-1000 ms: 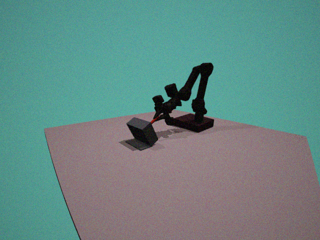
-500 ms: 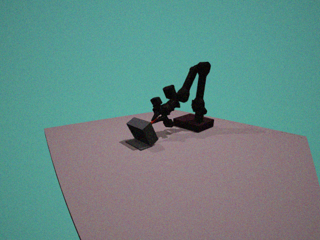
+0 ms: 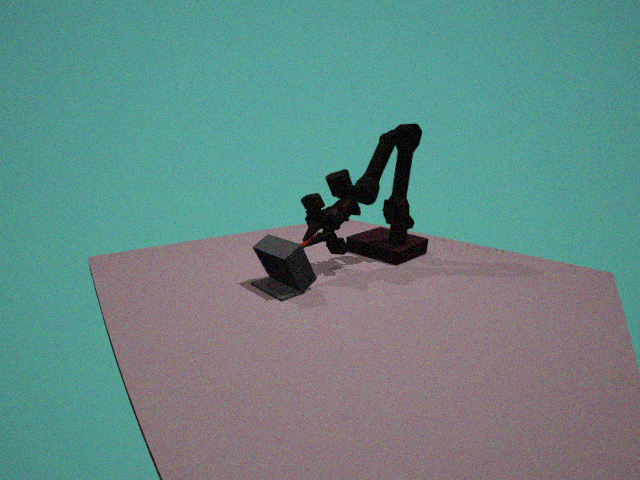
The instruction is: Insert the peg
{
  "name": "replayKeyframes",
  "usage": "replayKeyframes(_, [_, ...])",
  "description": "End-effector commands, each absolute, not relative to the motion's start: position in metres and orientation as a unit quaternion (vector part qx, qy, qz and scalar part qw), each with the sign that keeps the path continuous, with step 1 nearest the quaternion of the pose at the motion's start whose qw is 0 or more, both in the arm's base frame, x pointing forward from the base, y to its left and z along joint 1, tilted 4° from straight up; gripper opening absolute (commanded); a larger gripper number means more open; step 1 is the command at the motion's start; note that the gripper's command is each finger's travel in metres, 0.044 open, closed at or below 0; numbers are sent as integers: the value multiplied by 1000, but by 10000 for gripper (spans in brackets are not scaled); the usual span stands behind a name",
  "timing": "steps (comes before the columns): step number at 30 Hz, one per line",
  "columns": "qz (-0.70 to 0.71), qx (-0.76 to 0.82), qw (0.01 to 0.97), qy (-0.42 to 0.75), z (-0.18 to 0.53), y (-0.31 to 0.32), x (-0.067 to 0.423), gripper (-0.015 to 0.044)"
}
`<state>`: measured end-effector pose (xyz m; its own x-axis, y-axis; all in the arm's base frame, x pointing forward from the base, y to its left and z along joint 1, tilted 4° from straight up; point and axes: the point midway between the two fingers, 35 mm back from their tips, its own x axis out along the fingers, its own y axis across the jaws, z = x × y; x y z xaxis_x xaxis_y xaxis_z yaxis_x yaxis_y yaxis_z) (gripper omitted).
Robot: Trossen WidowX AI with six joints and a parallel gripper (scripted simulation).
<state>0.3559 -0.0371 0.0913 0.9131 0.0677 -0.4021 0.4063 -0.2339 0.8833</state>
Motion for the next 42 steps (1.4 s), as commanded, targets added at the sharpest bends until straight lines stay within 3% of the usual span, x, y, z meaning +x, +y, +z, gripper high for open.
replayKeyframes(1, [-141,772,600,154,90,-37,356,0])
replayKeyframes(42, [-140,773,600,154,79,-37,381,0])
